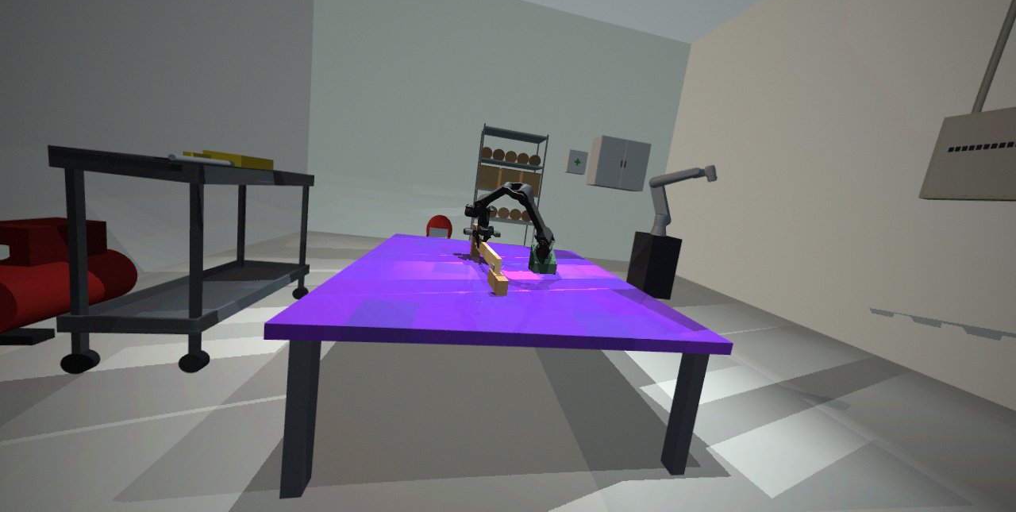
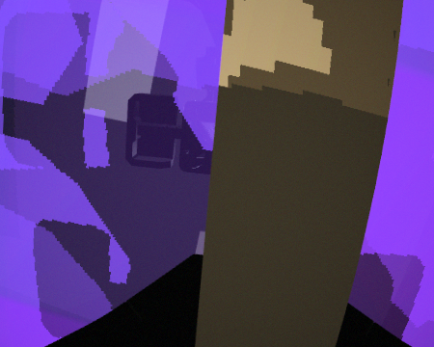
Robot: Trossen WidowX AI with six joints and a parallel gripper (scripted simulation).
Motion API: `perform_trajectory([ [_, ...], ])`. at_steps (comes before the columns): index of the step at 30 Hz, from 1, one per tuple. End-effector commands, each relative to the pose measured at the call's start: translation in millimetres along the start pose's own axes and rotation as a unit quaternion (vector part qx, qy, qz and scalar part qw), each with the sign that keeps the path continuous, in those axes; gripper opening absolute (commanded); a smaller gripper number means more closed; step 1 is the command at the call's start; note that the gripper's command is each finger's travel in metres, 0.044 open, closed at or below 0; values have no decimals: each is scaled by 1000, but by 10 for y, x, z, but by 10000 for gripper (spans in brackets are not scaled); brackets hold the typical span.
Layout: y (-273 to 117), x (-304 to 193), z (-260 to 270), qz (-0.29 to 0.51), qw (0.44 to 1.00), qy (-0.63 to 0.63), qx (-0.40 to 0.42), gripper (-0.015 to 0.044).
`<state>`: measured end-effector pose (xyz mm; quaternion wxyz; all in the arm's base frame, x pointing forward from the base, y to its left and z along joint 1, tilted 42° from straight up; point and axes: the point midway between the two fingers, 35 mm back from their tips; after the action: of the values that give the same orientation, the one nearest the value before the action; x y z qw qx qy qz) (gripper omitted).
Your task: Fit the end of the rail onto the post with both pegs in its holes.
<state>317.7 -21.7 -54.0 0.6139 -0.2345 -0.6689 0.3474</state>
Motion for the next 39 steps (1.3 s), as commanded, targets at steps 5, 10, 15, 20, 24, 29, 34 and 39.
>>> perform_trajectory([
  [5,-33,-42,-10,2,1000,-1,-3,0],
  [10,-32,-57,-10,2,1000,-1,-3,0],
  [15,-29,-72,-10,2,1000,-1,-3,0],
  [20,-26,-85,-11,2,1000,-1,-3,0],
  [24,-26,-96,-11,2,1000,-1,-3,0],
  [29,-28,-109,-12,2,1000,-1,-3,0],
  [34,-31,-123,-12,2,1000,-1,-3,0],
  [39,-33,-137,-13,2,1000,-1,-3,0],
])
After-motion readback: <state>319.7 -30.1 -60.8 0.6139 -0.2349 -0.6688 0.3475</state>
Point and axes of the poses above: the point midway between the two fingers, 35 mm back from their tips, its own y axis out along the fingers, its own z axis across the jaws, x = y × z, and after that the axes turned 3 degrees about y, right-handed
